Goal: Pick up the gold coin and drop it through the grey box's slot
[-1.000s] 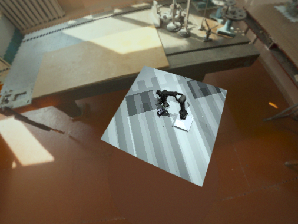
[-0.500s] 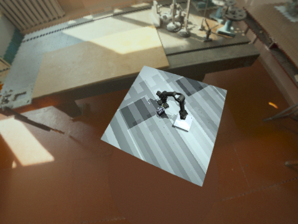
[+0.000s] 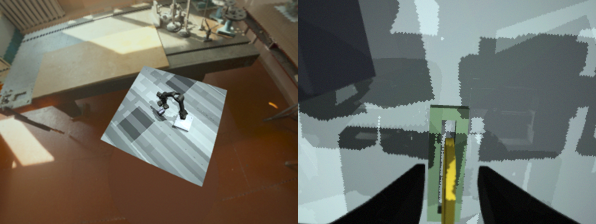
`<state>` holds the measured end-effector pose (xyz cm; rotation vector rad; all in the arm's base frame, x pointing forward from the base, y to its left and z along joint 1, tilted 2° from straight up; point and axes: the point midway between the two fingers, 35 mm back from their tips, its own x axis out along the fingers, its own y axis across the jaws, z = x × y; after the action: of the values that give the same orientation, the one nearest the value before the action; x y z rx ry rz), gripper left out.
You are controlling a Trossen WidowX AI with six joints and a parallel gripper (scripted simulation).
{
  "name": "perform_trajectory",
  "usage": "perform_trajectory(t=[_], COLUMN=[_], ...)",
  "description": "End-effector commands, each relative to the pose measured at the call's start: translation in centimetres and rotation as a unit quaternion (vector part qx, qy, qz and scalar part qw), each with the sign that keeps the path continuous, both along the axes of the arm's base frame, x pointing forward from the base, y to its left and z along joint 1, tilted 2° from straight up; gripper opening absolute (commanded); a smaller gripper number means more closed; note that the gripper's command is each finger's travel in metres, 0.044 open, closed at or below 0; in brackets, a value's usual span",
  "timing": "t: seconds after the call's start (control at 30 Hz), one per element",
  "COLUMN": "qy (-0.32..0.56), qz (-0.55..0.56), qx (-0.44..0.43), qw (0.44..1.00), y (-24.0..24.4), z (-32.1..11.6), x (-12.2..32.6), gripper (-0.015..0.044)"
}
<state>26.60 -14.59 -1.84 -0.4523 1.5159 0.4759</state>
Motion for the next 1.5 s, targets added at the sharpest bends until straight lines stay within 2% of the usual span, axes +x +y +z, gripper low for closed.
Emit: perform_trajectory(t=[0.0,0.07,0.1,0.47,1.47], qy=[0.005,0.005,0.005,0.005,0.005], qz=[0.000,0.000,0.000,0.000,0.000], qx=[0.000,0.000,0.000,0.000,0.000], qw=[1.000,1.000,1.000,1.000,1.000], y=[0.1,0.1,0.1,0.1,-0.3], z=[-0.4,-0.4,-0.4,-0.2,7.2], x=[-0.3,-0.3,-0.3,-0.3,0.0], gripper=[0.0056,0.0003,0.0000,0.0000,0.0000])
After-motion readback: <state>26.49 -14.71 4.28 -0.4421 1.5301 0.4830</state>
